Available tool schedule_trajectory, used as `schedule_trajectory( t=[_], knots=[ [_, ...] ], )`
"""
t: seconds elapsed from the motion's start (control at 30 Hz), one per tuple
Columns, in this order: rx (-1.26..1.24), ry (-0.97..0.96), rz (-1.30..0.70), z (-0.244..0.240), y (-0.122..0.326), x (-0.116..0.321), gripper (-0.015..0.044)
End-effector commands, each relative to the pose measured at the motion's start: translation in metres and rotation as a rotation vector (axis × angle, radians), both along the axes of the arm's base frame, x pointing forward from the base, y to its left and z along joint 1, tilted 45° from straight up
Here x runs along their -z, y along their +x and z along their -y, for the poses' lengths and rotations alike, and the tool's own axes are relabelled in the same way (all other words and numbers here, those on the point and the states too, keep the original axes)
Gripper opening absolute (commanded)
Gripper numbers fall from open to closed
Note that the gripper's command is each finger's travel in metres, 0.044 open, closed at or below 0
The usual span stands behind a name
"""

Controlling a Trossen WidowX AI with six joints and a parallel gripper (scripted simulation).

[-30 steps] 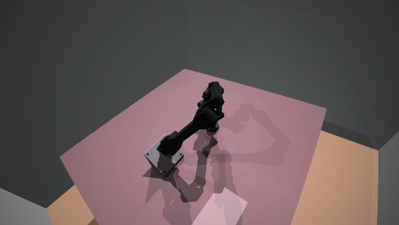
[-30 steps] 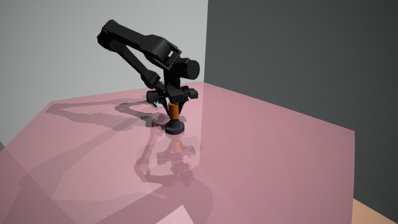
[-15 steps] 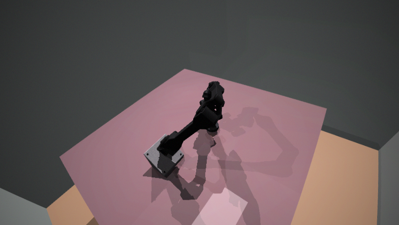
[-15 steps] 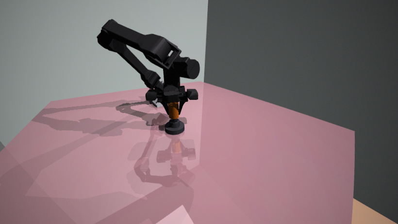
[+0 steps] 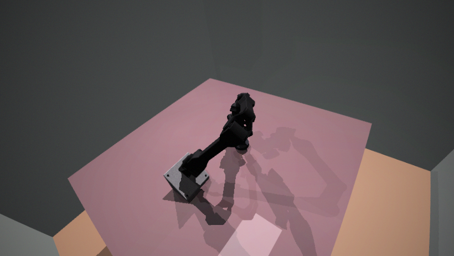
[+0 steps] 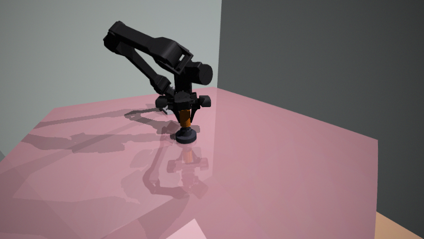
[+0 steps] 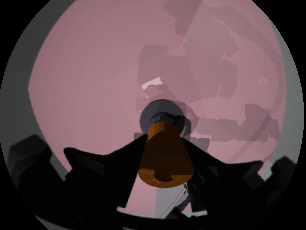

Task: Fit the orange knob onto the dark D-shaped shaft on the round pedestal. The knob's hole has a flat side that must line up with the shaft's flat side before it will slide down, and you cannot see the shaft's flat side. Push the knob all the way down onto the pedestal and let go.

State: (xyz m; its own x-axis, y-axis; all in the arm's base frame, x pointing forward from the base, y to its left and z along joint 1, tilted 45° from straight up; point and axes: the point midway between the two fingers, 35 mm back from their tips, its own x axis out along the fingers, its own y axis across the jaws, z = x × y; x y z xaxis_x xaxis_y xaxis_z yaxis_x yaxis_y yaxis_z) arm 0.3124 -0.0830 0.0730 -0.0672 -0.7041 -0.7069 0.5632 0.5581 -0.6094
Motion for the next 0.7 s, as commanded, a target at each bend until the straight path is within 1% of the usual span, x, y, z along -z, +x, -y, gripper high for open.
schedule_trajectory(
  t=[0.0,0.17,0.33,0.67],
  knots=[
    [0.003,0.001,0.006,-0.0015,0.001,-0.0026,0.0],
    [0.021,-0.001,0.024,-0.002,0.0018,-0.0041,0.0],
    [0.144,-0.012,0.146,-0.0019,0.0021,-0.003,0.0],
    [0.151,-0.013,0.153,0.0001,0.0005,0.0002,0.0]
  ],
)
